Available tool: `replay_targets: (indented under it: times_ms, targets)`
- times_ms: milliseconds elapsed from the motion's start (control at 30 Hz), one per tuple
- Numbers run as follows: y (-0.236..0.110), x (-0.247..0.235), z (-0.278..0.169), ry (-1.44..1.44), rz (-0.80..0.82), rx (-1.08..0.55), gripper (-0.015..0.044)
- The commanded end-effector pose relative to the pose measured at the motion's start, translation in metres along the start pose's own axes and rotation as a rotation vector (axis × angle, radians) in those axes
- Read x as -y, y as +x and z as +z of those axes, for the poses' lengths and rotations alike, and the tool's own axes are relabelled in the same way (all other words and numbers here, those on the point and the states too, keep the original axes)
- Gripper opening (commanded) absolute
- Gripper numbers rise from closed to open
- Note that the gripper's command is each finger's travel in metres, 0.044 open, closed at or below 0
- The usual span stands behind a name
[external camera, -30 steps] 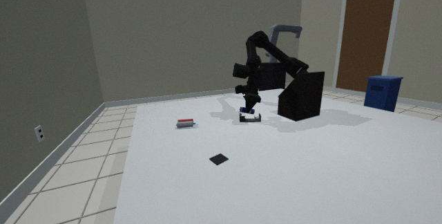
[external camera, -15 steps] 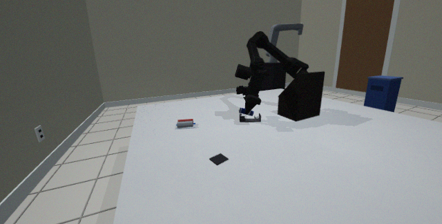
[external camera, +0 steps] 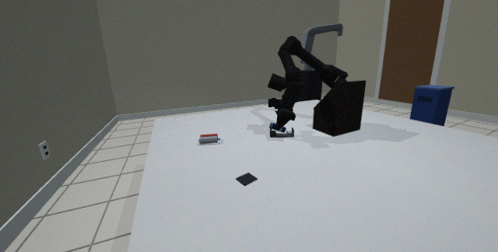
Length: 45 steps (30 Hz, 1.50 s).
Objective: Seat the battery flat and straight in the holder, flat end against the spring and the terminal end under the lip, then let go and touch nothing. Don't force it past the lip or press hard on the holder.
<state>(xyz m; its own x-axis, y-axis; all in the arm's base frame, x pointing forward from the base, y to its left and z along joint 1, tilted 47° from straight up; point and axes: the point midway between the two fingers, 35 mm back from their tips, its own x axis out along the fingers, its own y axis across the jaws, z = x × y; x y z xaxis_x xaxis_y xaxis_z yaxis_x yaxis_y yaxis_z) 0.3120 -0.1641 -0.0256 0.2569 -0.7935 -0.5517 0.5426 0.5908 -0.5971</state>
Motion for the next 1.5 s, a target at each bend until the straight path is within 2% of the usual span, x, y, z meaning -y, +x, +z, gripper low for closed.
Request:
replay_targets:
  times_ms: [0, 933, 1467]
  targets:
    - [0.002, -0.001, -0.006, -0.014, 0.007, 0.007, 0.0087]
    - [0.003, 0.007, -0.013, -0.029, 0.025, 0.136, 0.0087]
    - [0.002, 0.007, -0.025, -0.03, 0.029, 0.139, 0.0087]
